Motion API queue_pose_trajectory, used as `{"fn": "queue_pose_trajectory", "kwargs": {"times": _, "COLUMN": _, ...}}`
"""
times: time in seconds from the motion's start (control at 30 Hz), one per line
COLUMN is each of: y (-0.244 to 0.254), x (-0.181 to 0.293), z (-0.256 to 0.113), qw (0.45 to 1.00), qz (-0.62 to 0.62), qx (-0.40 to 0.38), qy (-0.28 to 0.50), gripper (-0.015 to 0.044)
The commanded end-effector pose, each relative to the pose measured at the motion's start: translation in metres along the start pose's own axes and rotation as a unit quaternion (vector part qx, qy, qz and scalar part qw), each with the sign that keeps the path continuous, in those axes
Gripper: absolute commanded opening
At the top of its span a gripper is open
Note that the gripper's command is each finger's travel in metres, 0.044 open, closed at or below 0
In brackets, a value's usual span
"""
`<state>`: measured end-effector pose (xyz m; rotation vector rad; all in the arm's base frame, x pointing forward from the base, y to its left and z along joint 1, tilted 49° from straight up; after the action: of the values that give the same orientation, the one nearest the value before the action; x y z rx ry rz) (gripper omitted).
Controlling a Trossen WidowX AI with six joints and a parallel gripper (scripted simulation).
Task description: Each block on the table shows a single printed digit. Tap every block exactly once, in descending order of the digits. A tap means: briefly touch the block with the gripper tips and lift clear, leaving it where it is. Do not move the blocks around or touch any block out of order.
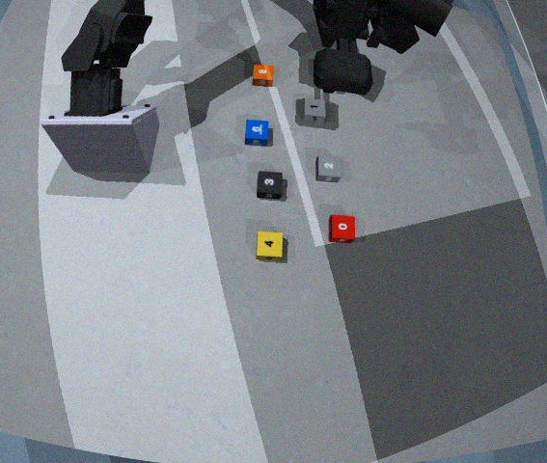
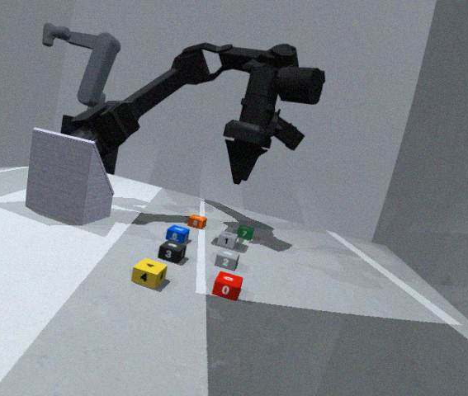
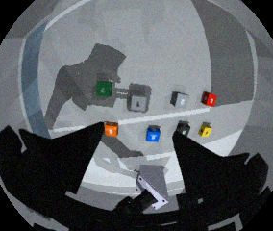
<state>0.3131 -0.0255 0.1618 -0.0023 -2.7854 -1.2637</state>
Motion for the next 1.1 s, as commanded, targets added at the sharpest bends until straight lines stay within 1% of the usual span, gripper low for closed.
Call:
{"fn": "queue_pose_trajectory", "kwargs": {"times": 0.0, "y": 0.001, "x": 0.001, "z": -0.001, "qw": 1.0, "qz": -0.009, "qx": 0.001, "qy": -0.003, "gripper": 0.04}}
{"fn": "queue_pose_trajectory", "kwargs": {"times": 0.53, "y": -0.001, "x": 0.0, "z": -0.001, "qw": 1.0, "qz": -0.009, "qx": 0.001, "qy": -0.003, "gripper": 0.04}}
{"fn": "queue_pose_trajectory", "kwargs": {"times": 0.6, "y": -0.015, "x": -0.009, "z": -0.002, "qw": 1.0, "qz": -0.009, "qx": 0.002, "qy": -0.003, "gripper": 0.04}}
{"fn": "queue_pose_trajectory", "kwargs": {"times": 0.73, "y": -0.066, "x": -0.031, "z": -0.002, "qw": 1.0, "qz": -0.01, "qx": 0.003, "qy": -0.004, "gripper": 0.04}}
{"fn": "queue_pose_trajectory", "kwargs": {"times": 0.8, "y": -0.083, "x": -0.036, "z": -0.002, "qw": 1.0, "qz": -0.01, "qx": 0.003, "qy": -0.004, "gripper": 0.04}}
{"fn": "queue_pose_trajectory", "kwargs": {"times": 1.07, "y": -0.085, "x": -0.036, "z": -0.002, "qw": 1.0, "qz": -0.01, "qx": 0.003, "qy": -0.004, "gripper": 0.04}}
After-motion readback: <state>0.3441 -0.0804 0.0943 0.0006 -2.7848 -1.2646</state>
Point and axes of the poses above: the point midway between the two fingers, 35 mm back from their tips, its own z axis out along the fingers, its own y axis across the jaws, x = y × z, the point moved 9 cm from there along -z, back along the fingers, and after that the axes turned 7 degrees about z, right-handed, at the moved point
